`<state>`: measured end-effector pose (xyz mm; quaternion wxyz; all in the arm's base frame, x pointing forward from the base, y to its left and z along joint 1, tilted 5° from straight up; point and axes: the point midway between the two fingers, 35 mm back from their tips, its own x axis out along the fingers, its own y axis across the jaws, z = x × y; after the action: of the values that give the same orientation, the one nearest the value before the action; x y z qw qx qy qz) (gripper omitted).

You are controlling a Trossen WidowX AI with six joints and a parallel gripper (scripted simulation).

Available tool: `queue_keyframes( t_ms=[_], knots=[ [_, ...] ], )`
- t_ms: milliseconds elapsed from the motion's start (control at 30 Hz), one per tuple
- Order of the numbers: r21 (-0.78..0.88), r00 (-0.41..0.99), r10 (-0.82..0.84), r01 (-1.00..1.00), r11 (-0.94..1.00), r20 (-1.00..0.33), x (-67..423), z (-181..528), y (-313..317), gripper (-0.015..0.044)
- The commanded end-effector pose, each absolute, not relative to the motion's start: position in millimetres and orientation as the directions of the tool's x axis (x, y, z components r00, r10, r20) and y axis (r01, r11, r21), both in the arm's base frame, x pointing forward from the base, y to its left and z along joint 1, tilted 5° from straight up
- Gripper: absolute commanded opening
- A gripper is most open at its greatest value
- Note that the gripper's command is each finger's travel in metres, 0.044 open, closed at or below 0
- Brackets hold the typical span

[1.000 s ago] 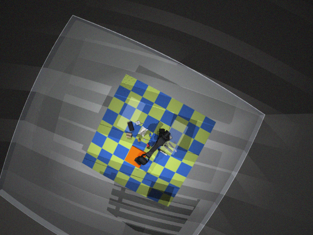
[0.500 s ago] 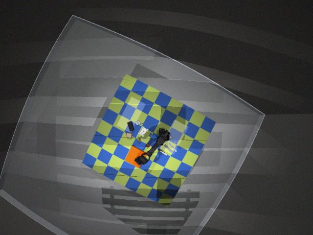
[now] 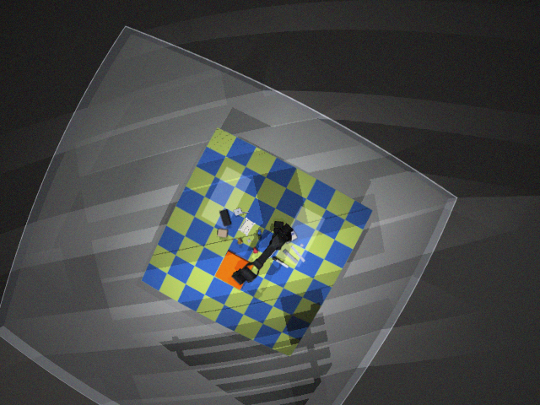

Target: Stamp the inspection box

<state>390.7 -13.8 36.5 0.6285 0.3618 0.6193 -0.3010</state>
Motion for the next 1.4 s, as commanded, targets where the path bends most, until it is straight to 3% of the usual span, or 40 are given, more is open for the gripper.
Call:
queue_keyframes(
  t_ms=[0,300,433,700,1367],
  knots=[
    [0.082,0.052,0.070,0.826,0.557,-0.996,391,37,-14,0.0026],
    [0.082,0.052,0.070,0.826,0.557,-0.996,391,37,-14,0.0263],
    [0.082,0.051,0.070,0.827,0.557,-0.996,392,46,-15,0.0264],
    [0.079,0.045,0.073,0.829,0.554,-0.996,385,151,-22,0.0264],
    [0.078,0.045,0.073,0.829,0.554,-0.996,384,153,-22,0.0264]
  ],
)
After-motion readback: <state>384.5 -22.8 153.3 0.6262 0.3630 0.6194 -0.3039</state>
